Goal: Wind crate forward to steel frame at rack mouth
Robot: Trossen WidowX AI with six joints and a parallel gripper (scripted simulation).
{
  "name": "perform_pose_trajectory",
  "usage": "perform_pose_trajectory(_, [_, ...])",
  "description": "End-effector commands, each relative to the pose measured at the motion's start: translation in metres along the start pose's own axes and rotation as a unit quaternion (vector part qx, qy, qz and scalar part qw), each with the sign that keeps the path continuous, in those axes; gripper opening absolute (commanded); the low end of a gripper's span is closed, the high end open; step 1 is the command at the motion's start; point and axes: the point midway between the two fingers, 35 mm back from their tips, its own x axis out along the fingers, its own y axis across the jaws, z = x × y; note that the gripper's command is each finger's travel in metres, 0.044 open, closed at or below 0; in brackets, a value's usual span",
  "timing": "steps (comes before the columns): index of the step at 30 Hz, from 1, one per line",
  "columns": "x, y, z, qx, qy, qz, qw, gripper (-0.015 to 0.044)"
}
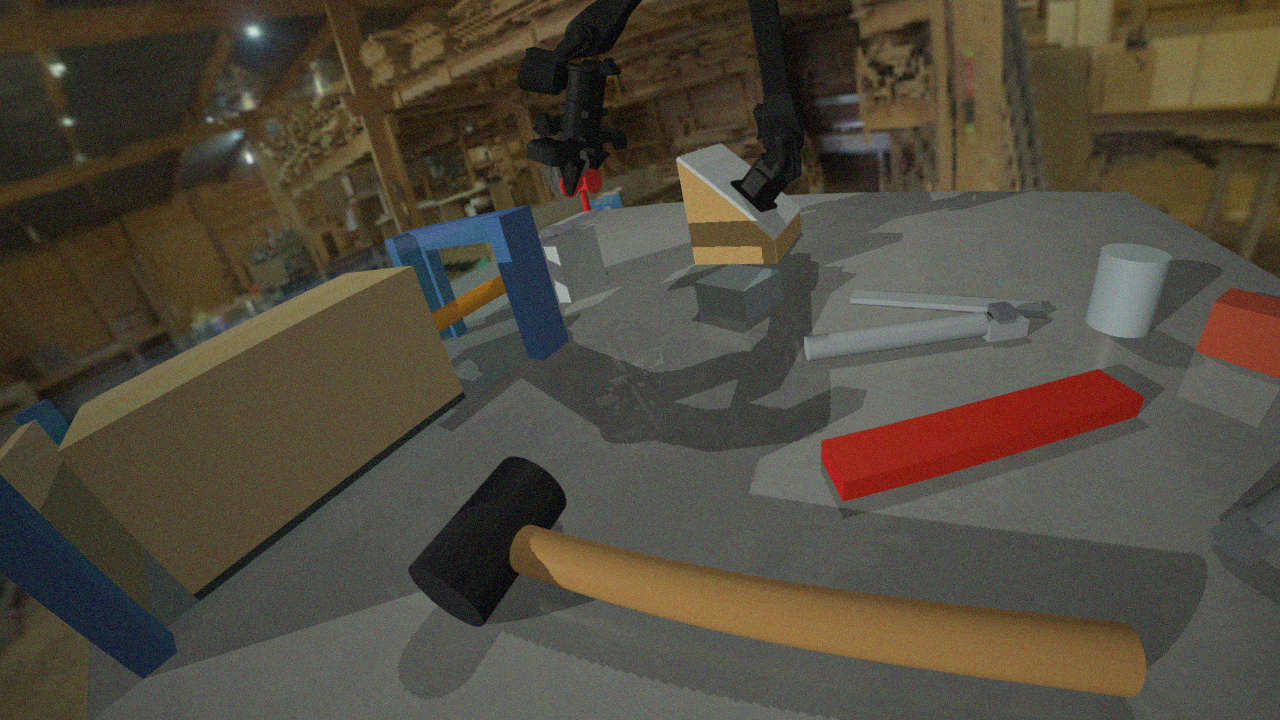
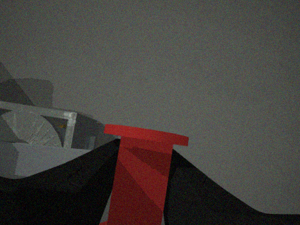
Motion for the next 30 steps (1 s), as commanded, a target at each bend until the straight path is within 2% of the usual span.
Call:
perform_pose_trajectory(1, [0.011, 0.007, 0.016, -0.005, -0.004, 0.003, 1.000, 0.0000])
perform_pose_trajectory(30, [0.025, 0.029, 0.048, -0.005, -0.005, 0.004, 1.000, 0.0000])
